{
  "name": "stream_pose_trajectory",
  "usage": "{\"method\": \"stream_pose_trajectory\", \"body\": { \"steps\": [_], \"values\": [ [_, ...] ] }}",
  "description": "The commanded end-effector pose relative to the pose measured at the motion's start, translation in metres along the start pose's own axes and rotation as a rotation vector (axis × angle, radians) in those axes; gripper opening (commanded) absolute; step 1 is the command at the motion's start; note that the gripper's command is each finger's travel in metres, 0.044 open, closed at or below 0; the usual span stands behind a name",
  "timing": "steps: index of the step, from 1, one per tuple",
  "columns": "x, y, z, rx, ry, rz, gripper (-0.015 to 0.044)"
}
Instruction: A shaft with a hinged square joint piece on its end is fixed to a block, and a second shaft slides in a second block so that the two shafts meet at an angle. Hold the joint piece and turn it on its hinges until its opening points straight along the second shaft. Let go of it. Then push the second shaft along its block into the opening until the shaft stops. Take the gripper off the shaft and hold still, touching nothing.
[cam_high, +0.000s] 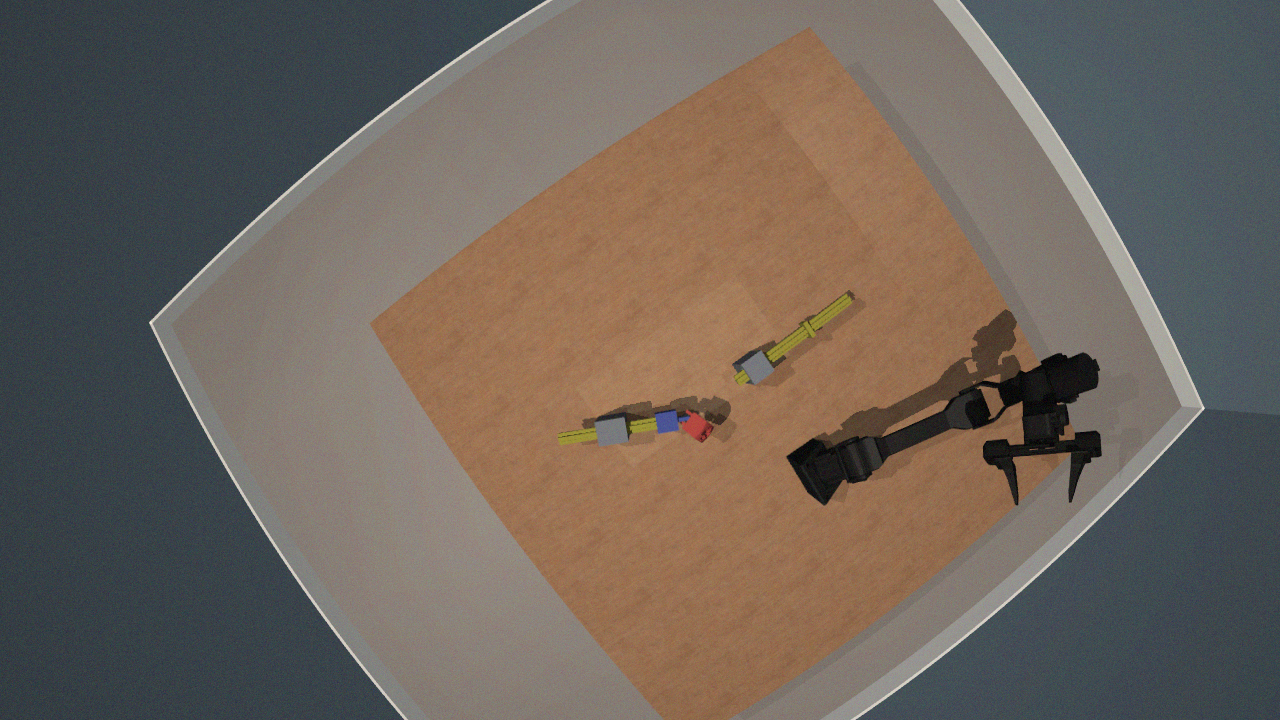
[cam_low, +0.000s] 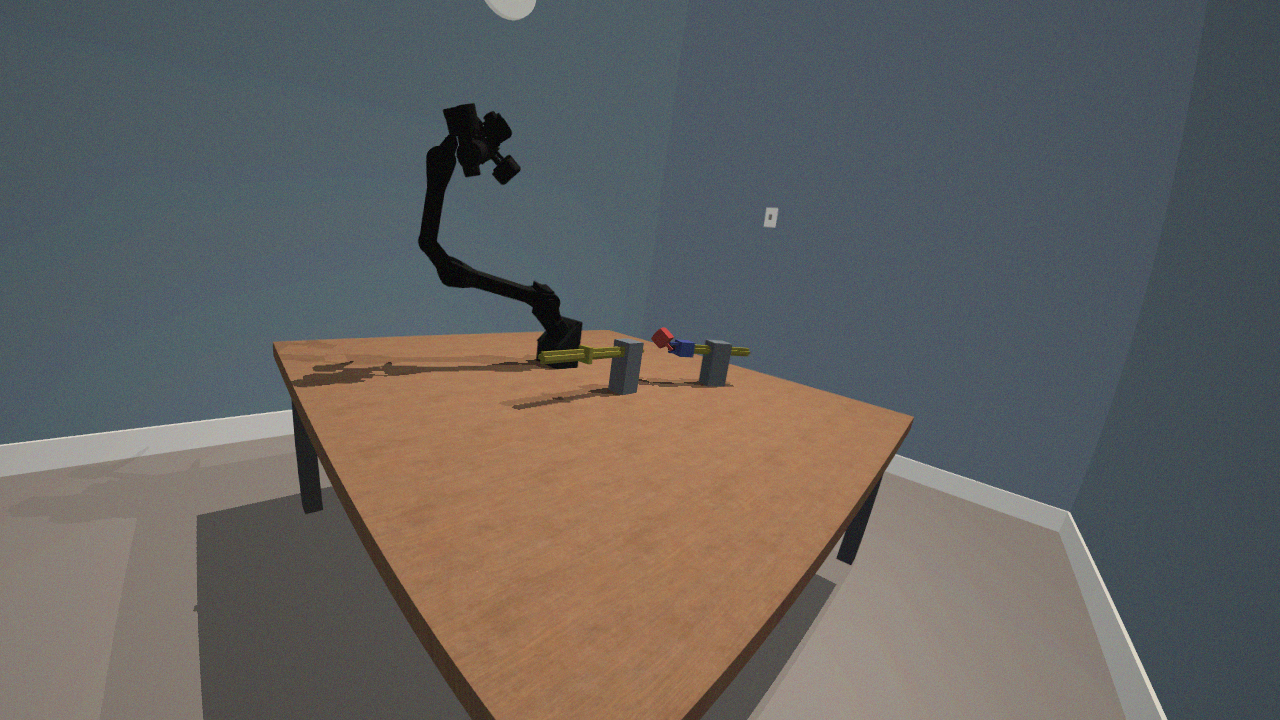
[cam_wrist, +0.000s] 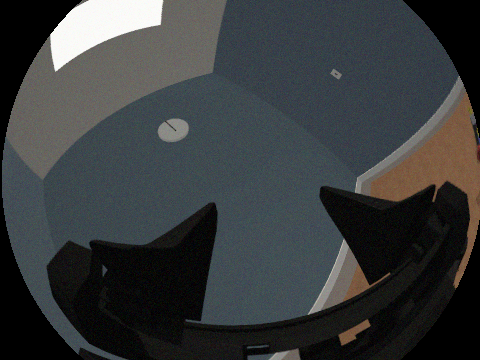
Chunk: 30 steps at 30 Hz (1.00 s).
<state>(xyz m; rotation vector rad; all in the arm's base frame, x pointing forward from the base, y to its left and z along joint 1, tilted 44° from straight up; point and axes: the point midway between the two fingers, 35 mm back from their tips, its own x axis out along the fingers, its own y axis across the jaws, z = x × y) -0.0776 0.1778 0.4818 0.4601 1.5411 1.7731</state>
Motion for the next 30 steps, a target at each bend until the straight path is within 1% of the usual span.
{"method": "stream_pose_trajectory", "body": {
  "steps": [1, 2, 4, 10, 14, 22, 30],
  "values": [
    [0.000, 0.000, 0.000, 0.000, 0.000, 0.000, 0.0426],
    [0.000, 0.000, 0.000, 0.000, 0.000, 0.000, 0.0440],
    [0.002, -0.004, 0.005, 0.016, -0.007, -0.014, 0.0440],
    [0.022, -0.043, 0.047, 0.156, -0.064, -0.142, 0.0440],
    [0.028, -0.055, 0.056, 0.107, -0.076, -0.185, 0.0440],
    [0.046, -0.117, 0.099, 0.279, -0.133, -0.379, 0.0440],
    [0.056, -0.184, 0.127, 0.449, -0.178, -0.581, 0.0440]
  ]
}}
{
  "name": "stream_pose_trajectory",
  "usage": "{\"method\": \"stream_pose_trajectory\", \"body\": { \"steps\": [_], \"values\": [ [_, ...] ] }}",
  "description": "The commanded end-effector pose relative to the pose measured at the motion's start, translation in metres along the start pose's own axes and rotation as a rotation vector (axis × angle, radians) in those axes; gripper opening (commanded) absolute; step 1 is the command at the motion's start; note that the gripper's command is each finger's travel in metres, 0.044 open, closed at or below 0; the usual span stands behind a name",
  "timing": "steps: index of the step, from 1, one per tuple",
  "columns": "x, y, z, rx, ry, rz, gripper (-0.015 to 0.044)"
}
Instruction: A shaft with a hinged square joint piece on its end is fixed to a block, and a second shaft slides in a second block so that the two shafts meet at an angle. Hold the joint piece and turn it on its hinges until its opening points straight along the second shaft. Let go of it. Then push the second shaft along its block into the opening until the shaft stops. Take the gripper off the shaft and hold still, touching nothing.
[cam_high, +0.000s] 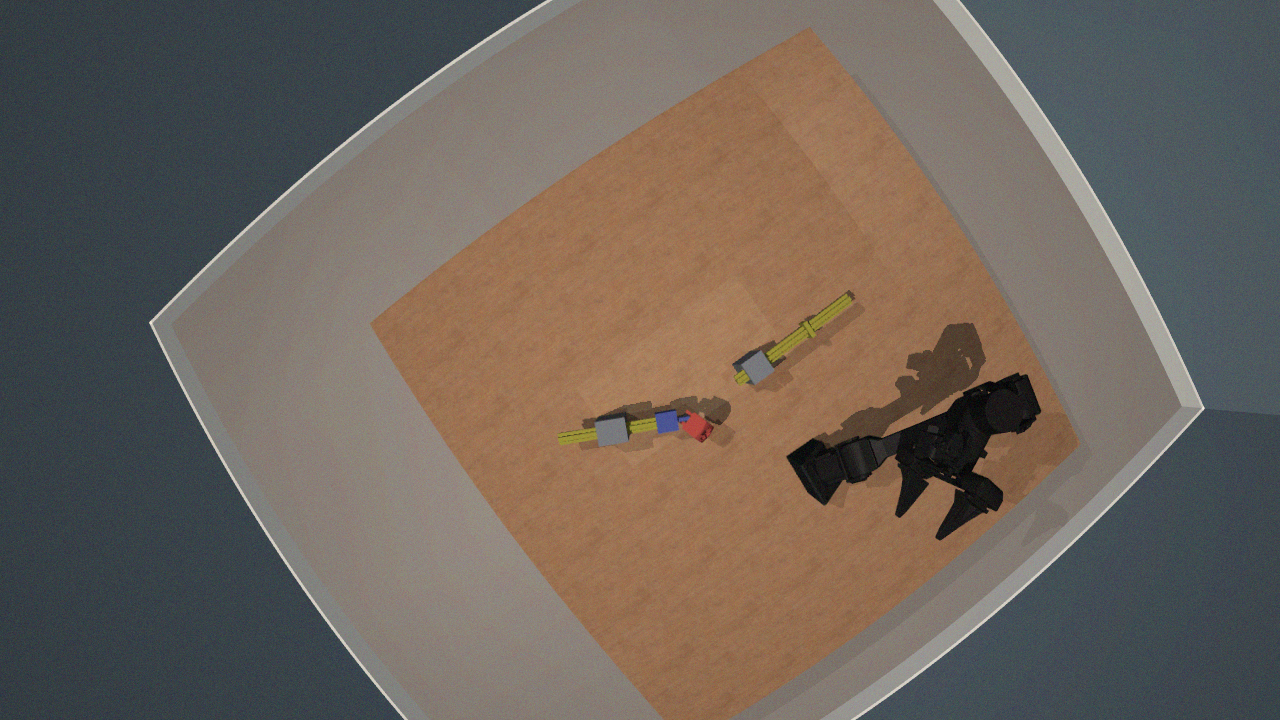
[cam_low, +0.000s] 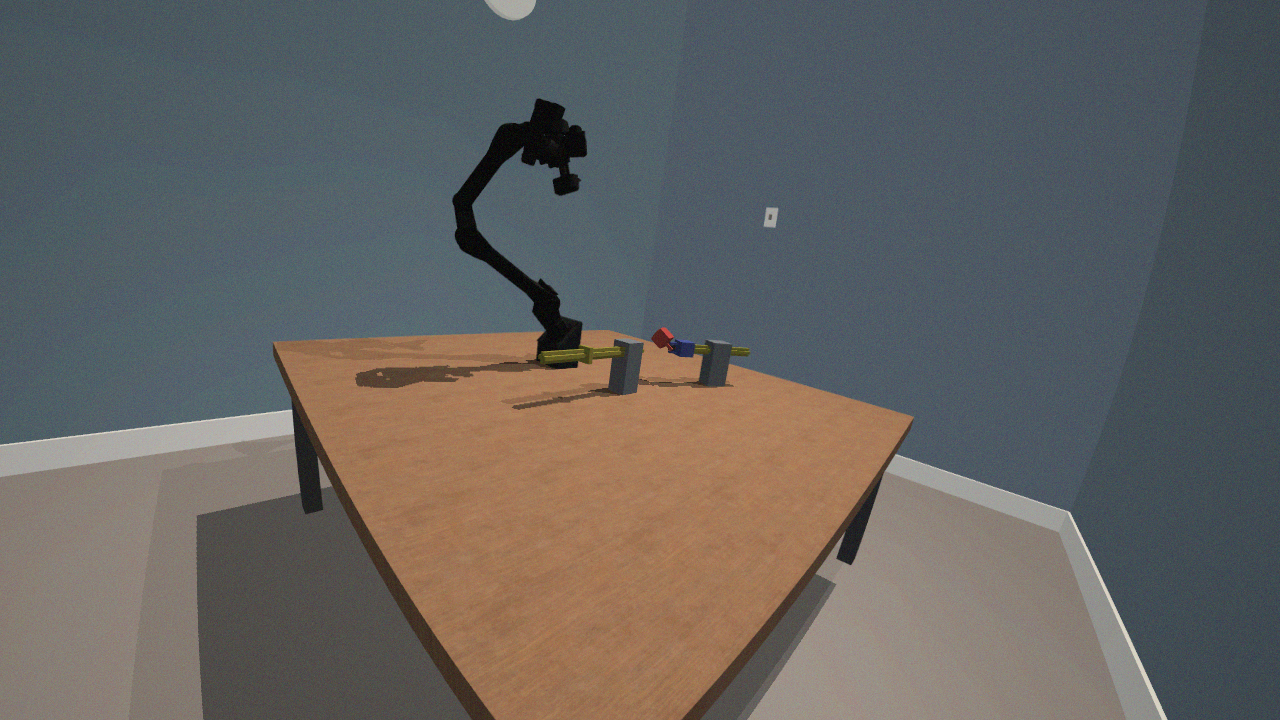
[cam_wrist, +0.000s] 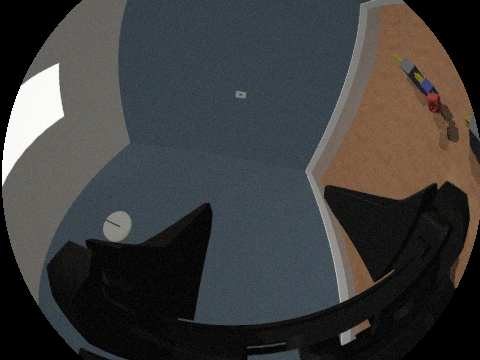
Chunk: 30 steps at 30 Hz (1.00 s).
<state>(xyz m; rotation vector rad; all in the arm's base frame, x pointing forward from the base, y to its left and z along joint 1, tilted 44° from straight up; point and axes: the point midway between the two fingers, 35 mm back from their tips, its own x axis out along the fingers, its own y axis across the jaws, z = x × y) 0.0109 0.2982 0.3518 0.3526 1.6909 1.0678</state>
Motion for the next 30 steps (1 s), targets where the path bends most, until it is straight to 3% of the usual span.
{"method": "stream_pose_trajectory", "body": {
  "steps": [1, 16, 30],
  "values": [
    [0.025, -0.026, 0.024, 0.099, -0.019, -0.127, 0.0440],
    [0.081, -0.128, 0.081, 0.347, -0.083, -0.561, 0.0440],
    [0.103, -0.233, 0.104, 0.498, -0.110, -1.008, 0.0440]
  ]
}}
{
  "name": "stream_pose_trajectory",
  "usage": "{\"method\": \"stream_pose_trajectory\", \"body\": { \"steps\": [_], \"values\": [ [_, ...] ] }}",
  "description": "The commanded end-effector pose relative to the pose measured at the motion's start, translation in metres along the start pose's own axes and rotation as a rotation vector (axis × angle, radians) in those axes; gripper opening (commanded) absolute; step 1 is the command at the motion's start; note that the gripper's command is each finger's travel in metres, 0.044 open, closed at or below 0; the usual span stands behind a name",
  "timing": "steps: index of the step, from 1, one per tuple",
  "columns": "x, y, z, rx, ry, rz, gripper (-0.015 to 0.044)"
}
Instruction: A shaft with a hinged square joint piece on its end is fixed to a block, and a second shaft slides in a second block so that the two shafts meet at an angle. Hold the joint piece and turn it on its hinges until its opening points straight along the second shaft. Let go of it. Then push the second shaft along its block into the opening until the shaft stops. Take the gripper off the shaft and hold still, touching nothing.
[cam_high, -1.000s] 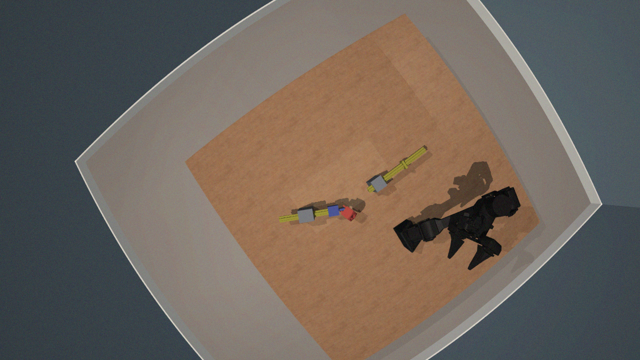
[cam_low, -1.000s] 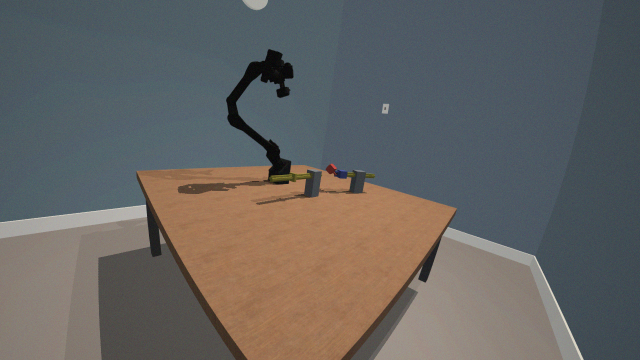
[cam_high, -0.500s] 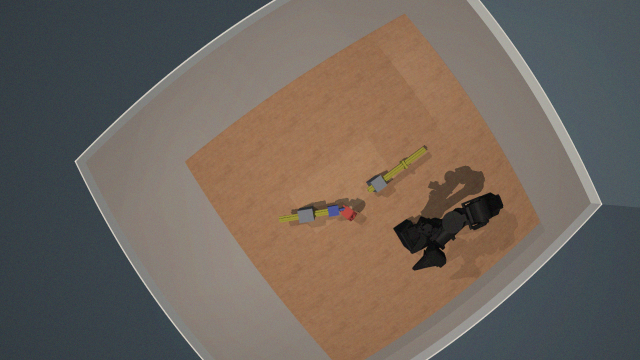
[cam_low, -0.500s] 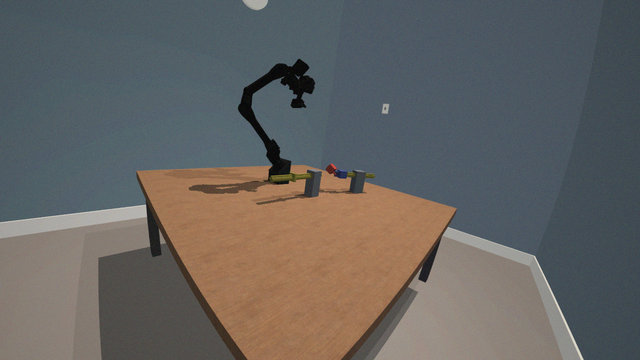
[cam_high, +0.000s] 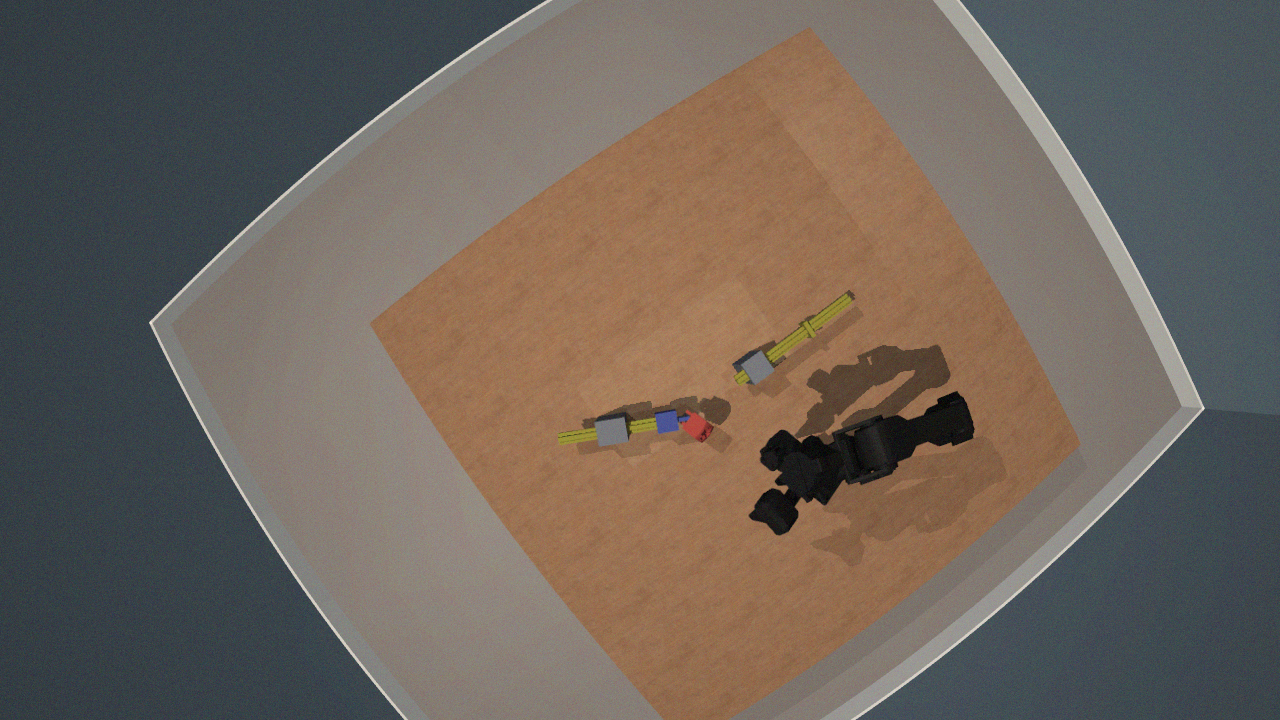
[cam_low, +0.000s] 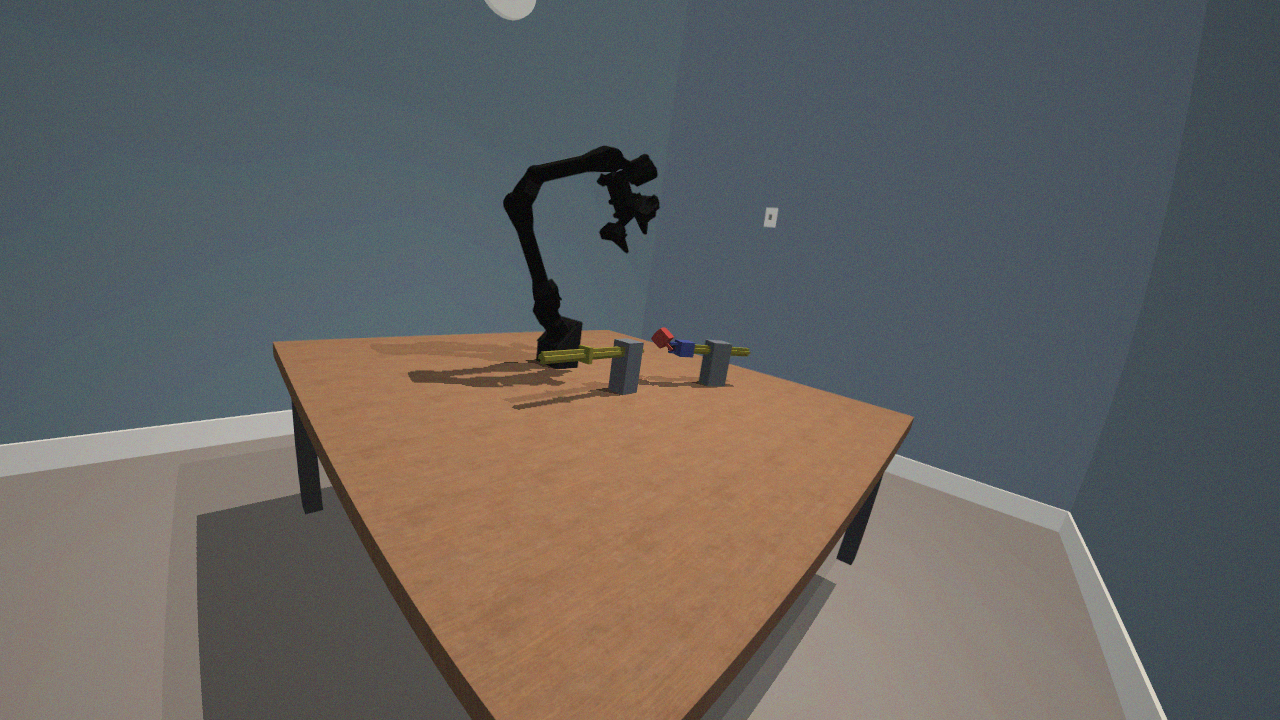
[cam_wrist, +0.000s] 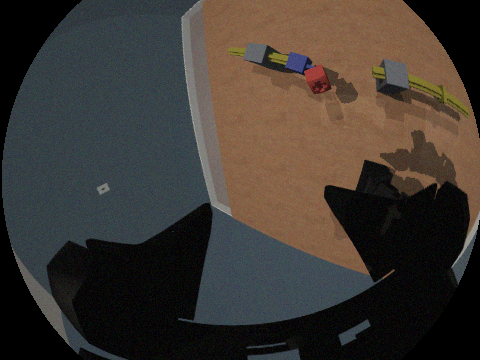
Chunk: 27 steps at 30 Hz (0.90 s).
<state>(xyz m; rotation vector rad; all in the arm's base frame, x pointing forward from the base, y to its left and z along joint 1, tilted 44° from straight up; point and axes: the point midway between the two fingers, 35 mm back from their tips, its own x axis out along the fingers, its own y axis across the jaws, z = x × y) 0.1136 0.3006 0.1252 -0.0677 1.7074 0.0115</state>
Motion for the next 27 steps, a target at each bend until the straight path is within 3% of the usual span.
{"method": "stream_pose_trajectory", "body": {
  "steps": [1, 18, 27],
  "values": [
    [0.030, -0.016, 0.014, 0.042, -0.018, -0.158, 0.0440],
    [0.107, -0.084, 0.053, 0.075, -0.098, -0.700, 0.0440],
    [0.110, -0.088, 0.054, 0.061, -0.084, -0.724, 0.0440]
  ]
}}
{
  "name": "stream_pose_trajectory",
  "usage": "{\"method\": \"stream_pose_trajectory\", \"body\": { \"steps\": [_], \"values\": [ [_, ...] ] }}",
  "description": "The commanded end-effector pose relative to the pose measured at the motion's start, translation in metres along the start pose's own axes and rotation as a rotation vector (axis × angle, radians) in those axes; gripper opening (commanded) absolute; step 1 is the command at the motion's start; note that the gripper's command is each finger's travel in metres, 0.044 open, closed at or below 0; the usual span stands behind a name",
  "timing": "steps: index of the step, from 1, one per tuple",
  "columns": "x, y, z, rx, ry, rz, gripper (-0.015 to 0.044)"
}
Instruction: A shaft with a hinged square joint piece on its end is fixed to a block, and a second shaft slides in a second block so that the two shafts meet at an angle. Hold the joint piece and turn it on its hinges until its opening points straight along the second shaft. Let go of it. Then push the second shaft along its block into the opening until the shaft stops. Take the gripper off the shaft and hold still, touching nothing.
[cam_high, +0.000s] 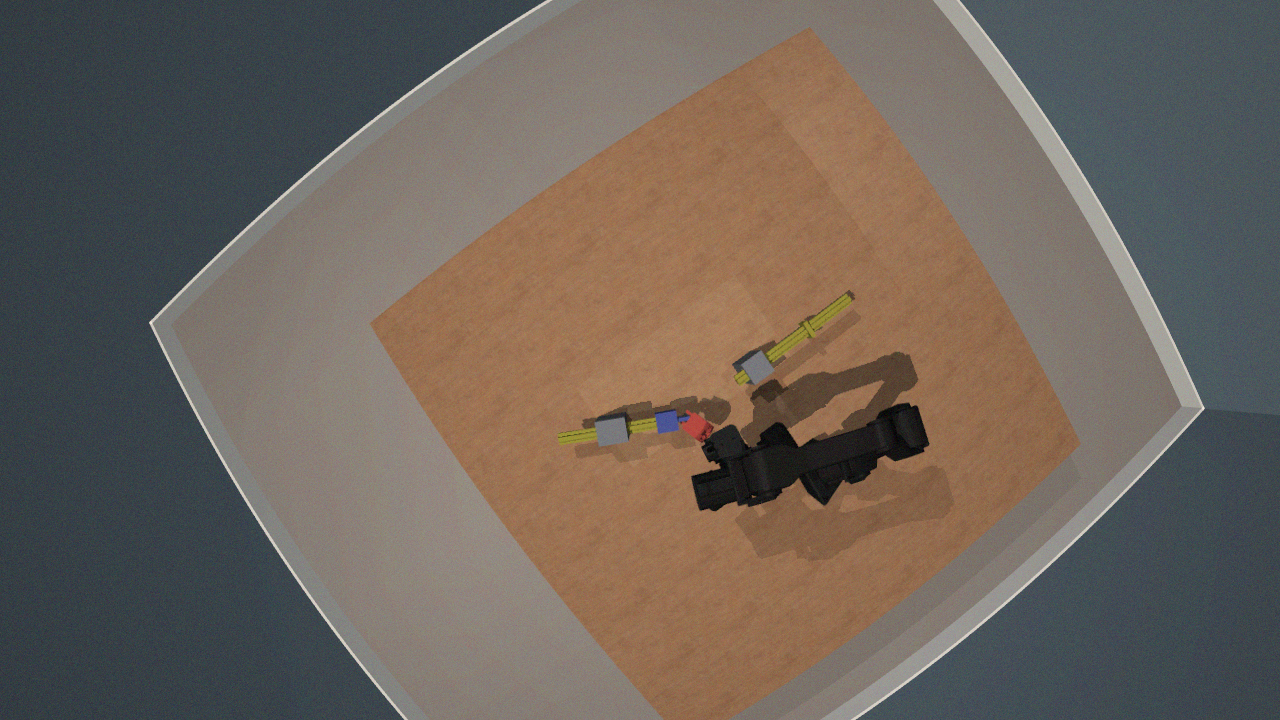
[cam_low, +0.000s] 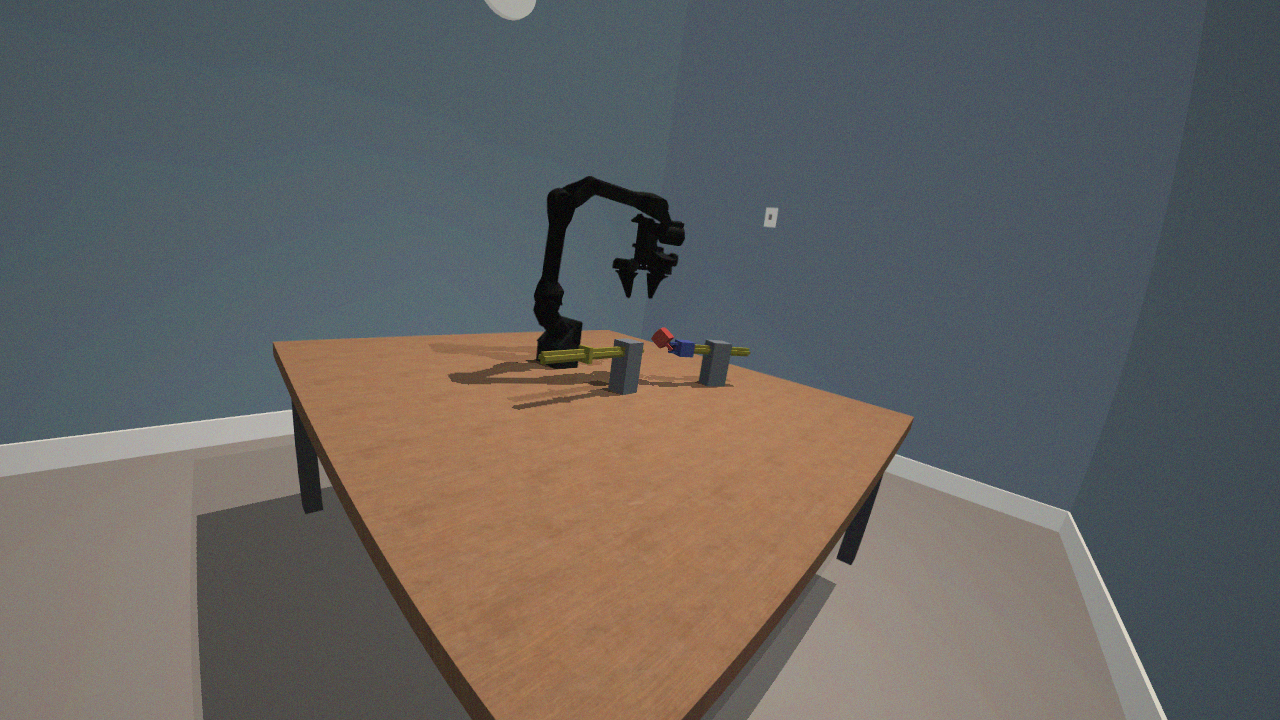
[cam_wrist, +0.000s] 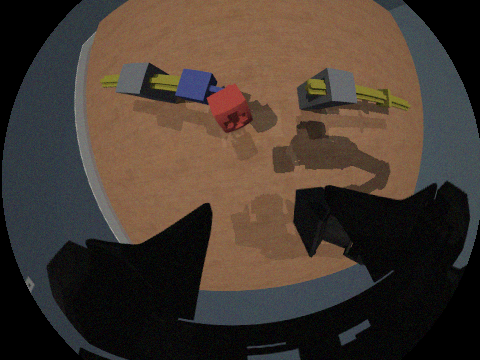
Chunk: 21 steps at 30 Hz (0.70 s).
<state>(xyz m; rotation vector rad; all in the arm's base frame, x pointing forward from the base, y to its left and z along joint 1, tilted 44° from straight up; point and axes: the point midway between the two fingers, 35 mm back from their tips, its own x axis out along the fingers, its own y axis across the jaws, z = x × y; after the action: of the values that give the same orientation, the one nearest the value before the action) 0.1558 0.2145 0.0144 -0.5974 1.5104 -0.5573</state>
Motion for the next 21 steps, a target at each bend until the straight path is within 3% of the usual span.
{"method": "stream_pose_trajectory", "body": {
  "steps": [1, 11, 21],
  "values": [
    [0.005, 0.000, 0.002, -0.035, 0.019, -0.027, 0.0440],
    [0.020, 0.002, 0.008, -0.286, 0.194, -0.051, 0.0440],
    [0.027, 0.002, 0.010, -0.301, 0.206, -0.052, 0.0440]
  ]
}}
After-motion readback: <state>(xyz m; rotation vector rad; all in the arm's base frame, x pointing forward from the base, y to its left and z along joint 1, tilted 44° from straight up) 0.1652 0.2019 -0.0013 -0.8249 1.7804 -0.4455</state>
